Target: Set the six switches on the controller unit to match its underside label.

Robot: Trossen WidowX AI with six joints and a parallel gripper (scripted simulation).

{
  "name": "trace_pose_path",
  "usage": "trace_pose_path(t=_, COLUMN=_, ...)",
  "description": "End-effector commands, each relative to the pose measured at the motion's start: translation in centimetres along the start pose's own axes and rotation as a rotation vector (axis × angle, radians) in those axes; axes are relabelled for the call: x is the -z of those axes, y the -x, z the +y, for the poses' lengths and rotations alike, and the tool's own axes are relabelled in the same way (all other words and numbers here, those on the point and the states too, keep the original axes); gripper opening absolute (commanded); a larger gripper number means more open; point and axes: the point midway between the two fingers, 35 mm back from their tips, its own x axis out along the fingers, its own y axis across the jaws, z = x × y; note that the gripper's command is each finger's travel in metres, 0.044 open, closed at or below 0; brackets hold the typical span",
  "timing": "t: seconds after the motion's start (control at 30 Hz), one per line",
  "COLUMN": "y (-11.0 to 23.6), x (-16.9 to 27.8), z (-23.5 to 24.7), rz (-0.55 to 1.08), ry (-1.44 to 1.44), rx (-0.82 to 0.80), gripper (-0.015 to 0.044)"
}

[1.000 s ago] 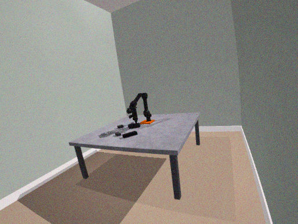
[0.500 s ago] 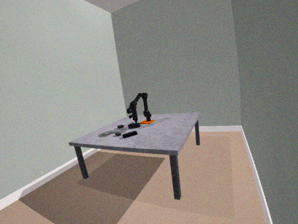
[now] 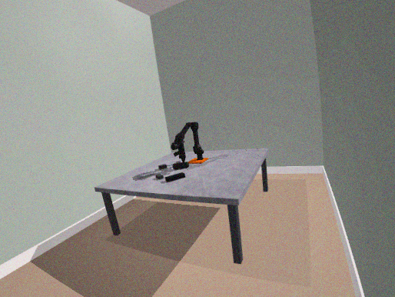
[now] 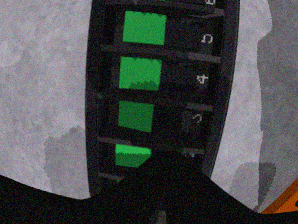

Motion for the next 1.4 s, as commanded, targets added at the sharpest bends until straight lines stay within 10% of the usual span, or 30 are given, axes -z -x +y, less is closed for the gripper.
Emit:
trace_pose_path(t=0.0, y=-0.3, x=0.1, z=-0.1, rz=0.005, ry=0.006, rx=0.008, gripper=0.0000)
trace_pose_path(t=0.2, y=4.4, x=0.1, z=-0.1, rz=0.005, ry=0.006, rx=0.008, gripper=0.0000)
trace_pose_path(t=1.37, y=0.6, x=-1.9, z=-0.1, rz=0.003, ry=0.006, rx=0.008, gripper=0.0000)
